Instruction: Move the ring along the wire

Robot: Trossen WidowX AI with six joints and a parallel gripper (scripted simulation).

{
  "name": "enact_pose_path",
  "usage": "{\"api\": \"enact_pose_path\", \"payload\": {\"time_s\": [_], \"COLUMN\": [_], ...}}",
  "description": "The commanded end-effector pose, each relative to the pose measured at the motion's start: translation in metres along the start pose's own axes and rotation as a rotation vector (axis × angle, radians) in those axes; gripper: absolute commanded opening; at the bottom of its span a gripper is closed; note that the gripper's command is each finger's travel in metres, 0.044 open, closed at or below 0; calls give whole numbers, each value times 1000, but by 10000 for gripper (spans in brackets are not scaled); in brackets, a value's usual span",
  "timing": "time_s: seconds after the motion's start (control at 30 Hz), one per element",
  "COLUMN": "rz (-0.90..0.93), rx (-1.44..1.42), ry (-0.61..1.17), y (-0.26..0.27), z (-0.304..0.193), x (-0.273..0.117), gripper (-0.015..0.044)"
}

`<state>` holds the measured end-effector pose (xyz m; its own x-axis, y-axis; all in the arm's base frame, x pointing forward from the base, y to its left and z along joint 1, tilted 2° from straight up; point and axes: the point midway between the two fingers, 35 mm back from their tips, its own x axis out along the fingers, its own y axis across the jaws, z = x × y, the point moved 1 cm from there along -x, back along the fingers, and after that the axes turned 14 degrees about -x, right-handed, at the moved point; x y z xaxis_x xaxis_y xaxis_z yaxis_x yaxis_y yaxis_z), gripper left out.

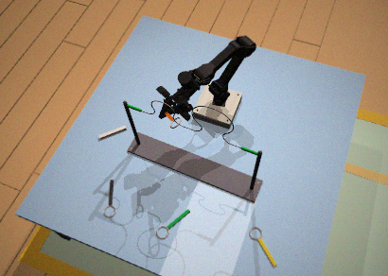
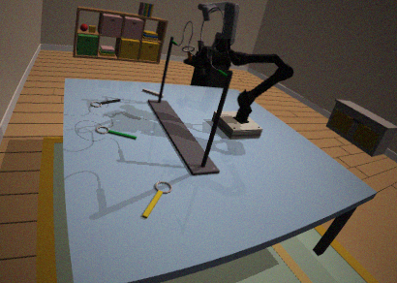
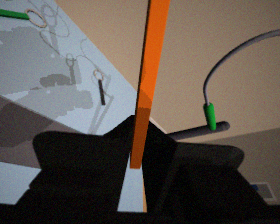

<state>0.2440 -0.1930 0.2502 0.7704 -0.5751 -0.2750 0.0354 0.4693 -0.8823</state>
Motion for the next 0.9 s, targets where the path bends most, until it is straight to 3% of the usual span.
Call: {"api": "enact_pose_path", "payload": {"time_s": [0.0,0.87], "rz": [46,327], "rx": [105,610], "ry": [-10,-69], "y": [14,81], "z": [5,53], "x": [-3,-22], "gripper": [-150,-150]}}
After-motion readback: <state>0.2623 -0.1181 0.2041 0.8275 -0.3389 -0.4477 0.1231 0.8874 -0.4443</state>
